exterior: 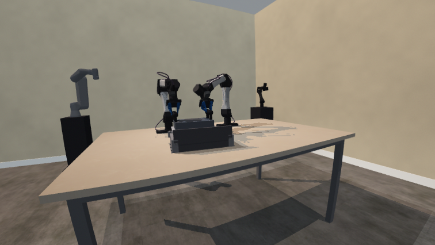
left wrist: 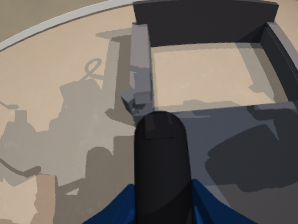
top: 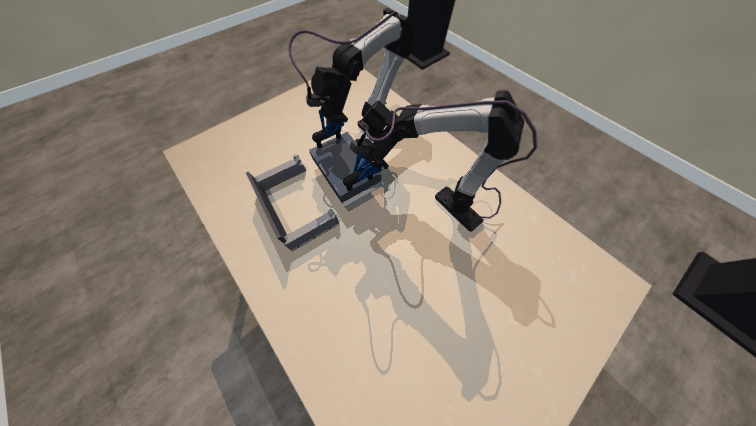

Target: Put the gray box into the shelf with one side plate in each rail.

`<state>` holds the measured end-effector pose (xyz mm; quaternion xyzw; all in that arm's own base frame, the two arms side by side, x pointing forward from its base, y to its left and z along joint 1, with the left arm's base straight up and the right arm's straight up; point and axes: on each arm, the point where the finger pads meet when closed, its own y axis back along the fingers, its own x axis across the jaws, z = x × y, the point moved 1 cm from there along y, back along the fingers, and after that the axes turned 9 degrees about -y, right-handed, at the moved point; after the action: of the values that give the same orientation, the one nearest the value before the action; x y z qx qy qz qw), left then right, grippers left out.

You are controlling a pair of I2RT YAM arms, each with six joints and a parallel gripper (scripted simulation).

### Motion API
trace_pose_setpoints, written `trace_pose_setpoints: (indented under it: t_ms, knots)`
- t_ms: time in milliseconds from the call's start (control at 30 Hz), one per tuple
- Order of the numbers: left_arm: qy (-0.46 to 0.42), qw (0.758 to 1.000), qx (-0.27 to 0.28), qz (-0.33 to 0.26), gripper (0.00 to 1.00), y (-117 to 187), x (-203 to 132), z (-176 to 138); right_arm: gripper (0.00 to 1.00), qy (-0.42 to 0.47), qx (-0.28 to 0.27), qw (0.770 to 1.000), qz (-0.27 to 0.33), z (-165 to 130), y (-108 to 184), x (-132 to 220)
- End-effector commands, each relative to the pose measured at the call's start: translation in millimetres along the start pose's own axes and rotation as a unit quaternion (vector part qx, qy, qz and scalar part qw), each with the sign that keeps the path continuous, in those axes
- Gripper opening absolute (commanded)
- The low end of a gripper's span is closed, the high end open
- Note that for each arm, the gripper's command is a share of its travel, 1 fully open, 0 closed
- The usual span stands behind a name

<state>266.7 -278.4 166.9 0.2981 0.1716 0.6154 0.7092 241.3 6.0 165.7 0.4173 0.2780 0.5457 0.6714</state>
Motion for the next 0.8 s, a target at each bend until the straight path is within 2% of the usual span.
trace_pose_setpoints:
  t_ms: [0, 767]
  knots:
    - [0.025, 0.998, -0.058, 0.012, 0.29, 3.3, 7.6, 43.0, 0.30, 0.007, -0.072, 0.997, 0.026, 45.2, 11.5, 12.5]
    - [0.023, 0.998, -0.058, 0.010, 0.29, -24.6, 5.1, 57.7, 0.30, 0.011, -0.076, 0.997, 0.015, 69.7, -5.4, 11.2]
